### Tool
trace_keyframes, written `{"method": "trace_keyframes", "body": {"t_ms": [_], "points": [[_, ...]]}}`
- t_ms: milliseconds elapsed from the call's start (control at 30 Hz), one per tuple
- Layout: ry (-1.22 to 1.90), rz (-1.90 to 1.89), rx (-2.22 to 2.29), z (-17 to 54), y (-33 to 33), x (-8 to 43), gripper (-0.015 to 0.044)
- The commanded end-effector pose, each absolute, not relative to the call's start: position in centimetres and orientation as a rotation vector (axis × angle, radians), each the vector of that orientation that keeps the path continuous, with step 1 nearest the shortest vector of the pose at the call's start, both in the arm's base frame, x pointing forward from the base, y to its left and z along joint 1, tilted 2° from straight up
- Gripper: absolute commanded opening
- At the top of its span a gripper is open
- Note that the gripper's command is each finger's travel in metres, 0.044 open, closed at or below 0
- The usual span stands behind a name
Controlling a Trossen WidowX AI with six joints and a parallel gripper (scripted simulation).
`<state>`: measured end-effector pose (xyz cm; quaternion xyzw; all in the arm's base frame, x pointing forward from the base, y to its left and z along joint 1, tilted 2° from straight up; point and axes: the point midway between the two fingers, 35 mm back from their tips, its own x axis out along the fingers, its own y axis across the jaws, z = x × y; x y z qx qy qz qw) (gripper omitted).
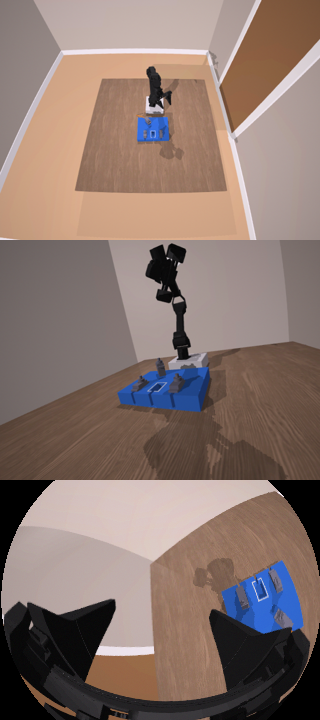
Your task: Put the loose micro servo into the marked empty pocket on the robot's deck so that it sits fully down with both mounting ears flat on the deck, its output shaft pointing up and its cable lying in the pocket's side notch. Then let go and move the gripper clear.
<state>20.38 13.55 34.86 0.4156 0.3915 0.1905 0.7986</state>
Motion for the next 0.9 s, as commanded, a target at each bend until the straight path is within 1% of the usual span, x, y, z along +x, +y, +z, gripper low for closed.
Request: {"method": "trace_keyframes", "body": {"t_ms": [0,433,867], "points": [[0.882,0.308,0.956,33.4,12.9,21.3,0.0440],[1.008,-0.085,1.197,27.7,10.1,23.5,0.0440],[1.056,-0.513,1.414,22.3,6.8,24.2,0.0440]]}}
